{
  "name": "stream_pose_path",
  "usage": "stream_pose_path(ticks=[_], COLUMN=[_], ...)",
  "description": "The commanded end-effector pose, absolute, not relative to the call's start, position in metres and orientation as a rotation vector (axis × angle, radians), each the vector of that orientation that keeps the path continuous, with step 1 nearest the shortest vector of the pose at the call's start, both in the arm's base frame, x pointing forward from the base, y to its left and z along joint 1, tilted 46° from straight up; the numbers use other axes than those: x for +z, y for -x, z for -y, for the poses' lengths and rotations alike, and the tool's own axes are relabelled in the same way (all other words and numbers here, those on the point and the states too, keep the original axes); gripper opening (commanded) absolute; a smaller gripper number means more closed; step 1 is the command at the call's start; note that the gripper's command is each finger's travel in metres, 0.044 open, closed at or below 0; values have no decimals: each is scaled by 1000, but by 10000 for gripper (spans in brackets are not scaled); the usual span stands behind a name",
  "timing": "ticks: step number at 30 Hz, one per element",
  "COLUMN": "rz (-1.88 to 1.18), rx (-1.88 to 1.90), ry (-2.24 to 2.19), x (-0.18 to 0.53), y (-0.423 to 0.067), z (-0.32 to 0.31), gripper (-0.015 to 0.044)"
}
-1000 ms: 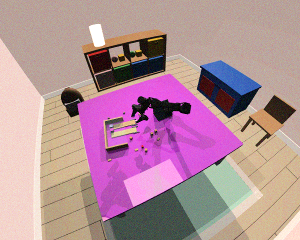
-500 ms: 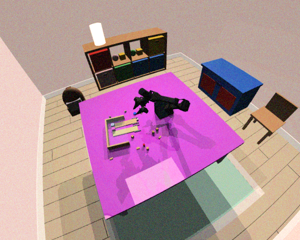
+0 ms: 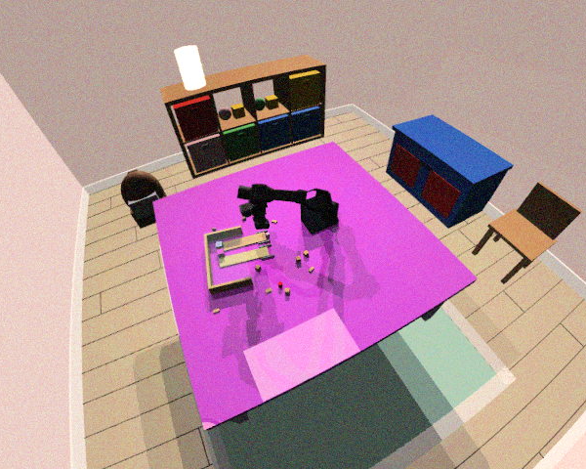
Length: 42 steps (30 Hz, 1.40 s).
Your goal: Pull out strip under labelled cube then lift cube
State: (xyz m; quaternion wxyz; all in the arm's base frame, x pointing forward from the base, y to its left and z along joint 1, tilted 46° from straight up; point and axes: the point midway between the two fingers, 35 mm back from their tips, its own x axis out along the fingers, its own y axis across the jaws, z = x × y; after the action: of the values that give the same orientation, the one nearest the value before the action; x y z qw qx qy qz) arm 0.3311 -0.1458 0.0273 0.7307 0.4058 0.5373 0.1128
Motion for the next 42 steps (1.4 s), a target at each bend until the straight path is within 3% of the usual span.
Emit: stream_pose_path(ticks=[1,42], rz=[-1416,-1431], rx=[359,368], ry=[-870,-869], x=[1,-40], y=[-335,-344], z=[133,97], gripper=[0,0])
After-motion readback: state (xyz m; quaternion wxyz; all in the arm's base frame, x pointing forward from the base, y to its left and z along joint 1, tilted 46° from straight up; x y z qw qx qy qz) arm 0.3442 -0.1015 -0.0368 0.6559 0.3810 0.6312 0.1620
